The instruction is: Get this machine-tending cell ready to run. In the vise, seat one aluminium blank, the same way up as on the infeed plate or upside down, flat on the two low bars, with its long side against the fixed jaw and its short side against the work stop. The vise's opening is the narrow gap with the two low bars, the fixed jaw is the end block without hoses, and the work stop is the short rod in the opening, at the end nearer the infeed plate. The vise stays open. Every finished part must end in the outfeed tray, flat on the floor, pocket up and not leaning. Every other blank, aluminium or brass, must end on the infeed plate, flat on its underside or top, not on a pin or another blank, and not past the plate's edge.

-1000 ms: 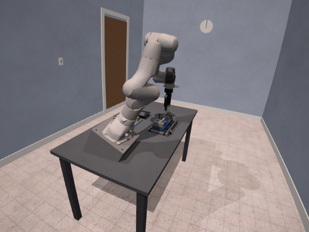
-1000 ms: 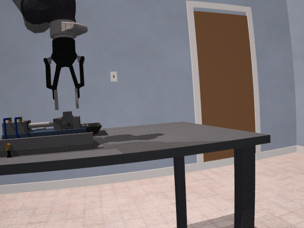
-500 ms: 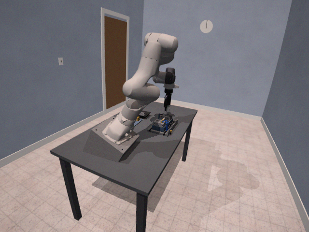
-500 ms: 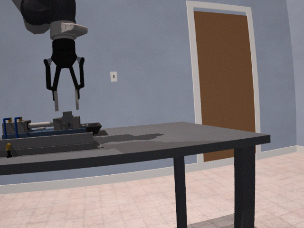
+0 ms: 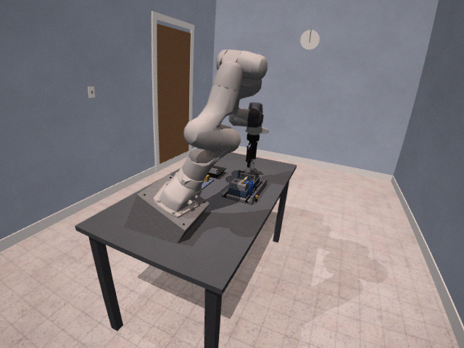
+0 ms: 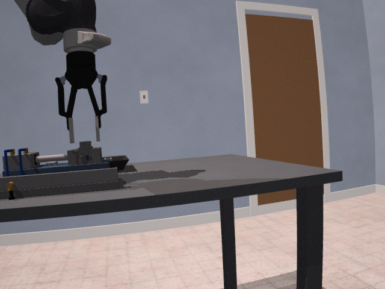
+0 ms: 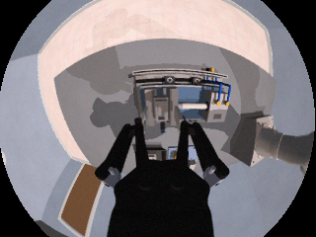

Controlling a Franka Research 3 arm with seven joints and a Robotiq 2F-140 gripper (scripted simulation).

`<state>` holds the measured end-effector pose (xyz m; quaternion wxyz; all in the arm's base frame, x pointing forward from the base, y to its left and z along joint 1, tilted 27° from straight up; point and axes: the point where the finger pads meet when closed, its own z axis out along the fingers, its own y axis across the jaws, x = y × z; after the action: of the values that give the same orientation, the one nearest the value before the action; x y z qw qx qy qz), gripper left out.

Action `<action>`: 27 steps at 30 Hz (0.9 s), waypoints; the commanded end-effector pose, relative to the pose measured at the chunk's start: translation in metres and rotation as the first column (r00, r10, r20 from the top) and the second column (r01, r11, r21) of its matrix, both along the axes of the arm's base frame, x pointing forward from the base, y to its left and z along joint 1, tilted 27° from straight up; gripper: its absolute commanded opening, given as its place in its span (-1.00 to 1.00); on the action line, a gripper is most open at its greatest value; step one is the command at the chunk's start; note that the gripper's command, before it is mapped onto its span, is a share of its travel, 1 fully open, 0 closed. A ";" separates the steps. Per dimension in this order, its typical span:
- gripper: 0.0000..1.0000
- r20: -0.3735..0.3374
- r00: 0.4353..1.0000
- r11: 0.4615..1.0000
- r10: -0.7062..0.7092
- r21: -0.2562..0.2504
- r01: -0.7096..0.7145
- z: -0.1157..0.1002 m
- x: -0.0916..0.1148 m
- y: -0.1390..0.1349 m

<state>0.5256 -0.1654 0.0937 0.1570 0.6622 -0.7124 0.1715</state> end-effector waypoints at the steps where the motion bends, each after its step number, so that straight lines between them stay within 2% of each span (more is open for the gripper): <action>1: -0.20 -0.001 1.000 1.000 0.005 0.000 -0.005 -0.003 0.000 0.000; 27: -0.20 -0.001 1.000 1.000 0.005 0.000 -0.005 -0.006 0.000 -0.002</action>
<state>0.5262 -0.1674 0.0893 0.1560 0.6624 -0.7123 0.1716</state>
